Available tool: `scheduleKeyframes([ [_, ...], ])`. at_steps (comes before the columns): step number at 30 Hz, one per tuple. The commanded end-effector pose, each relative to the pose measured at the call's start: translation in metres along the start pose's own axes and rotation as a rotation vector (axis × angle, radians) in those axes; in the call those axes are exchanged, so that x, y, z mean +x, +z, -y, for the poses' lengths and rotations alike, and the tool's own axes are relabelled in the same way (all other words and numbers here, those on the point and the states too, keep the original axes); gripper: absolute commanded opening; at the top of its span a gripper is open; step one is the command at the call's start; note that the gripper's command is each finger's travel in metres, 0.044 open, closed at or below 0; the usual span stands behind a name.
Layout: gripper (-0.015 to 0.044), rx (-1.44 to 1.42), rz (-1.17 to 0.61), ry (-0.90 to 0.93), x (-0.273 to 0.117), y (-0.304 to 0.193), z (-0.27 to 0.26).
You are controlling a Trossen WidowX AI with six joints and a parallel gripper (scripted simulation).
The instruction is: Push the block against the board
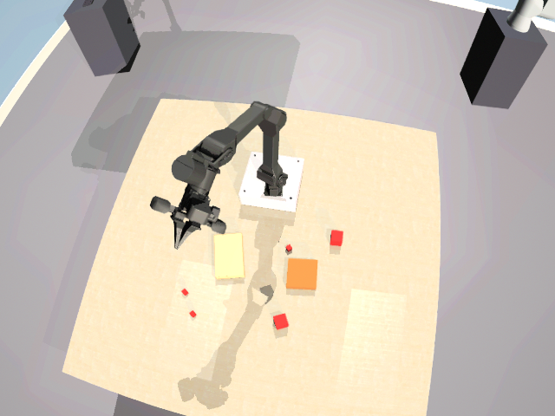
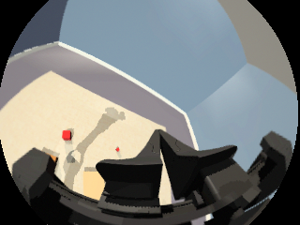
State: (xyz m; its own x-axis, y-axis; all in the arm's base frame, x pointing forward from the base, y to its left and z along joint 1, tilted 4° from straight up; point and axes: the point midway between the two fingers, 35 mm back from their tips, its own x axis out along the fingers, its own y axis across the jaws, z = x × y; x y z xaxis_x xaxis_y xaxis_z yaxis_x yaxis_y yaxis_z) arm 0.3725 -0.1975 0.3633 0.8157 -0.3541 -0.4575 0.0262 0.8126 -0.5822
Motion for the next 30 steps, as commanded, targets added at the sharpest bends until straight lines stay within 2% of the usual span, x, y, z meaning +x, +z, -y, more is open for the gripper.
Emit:
scheduleKeyframes([
  [1,0.0000,-0.044,-0.016,0.113,0.019,0.003,-0.042],
  [17,0.0000,-0.309,-0.064,0.491,0.047,0.012,-0.216],
  [30,0.0000,-0.540,-0.147,0.819,0.026,-0.019,-0.353],
])
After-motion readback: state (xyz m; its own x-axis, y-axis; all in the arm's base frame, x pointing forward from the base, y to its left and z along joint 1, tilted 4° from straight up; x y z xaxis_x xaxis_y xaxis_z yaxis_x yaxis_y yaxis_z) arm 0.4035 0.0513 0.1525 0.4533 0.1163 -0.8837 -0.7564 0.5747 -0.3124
